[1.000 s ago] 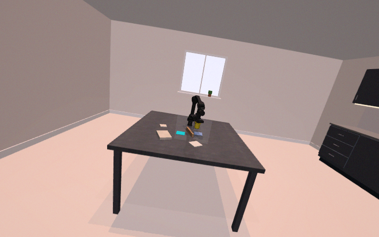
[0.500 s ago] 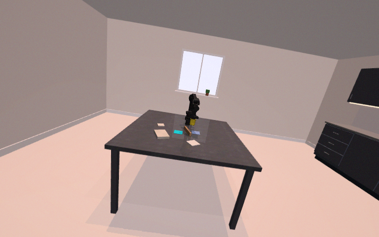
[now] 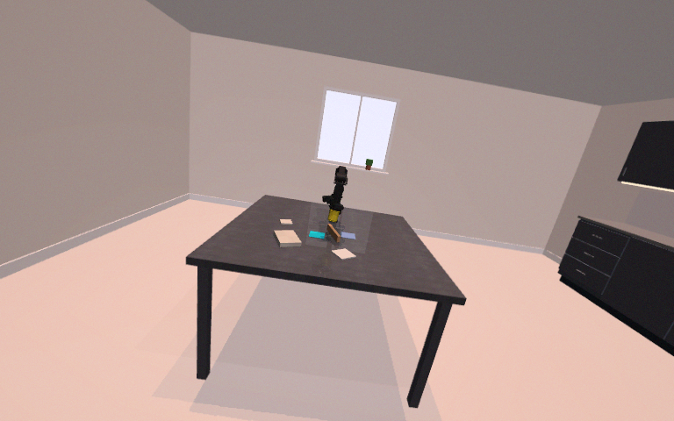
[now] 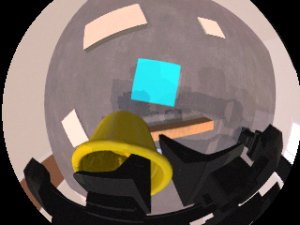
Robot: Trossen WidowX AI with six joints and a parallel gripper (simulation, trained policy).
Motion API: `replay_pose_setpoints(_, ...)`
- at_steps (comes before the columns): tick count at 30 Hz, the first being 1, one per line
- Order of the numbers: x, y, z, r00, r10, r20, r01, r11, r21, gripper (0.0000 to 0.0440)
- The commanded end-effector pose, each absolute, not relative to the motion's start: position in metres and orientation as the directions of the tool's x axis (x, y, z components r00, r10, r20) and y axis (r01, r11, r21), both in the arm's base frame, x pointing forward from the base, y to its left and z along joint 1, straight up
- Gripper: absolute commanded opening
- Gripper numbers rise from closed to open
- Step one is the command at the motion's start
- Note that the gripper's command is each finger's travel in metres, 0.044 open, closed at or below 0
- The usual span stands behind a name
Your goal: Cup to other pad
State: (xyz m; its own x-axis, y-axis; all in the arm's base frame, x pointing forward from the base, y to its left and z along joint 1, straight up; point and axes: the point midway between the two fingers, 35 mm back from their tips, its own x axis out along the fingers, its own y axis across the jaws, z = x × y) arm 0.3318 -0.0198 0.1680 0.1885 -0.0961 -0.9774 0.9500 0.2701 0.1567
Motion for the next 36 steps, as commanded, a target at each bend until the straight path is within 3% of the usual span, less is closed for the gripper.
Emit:
replay_pose_setpoints(1,0.34,-0.039,0.165,0.209,-0.116,-0.971,0.954,0.24,0.177,0.0)
replay_pose_setpoints(29,0.342,-0.093,0.098,0.201,-0.15,-0.968,0.975,0.127,0.182,0.0005)
replay_pose_setpoints(36,0.331,-0.094,0.079,0.169,-0.145,-0.975,0.982,0.109,0.154,0.0029)
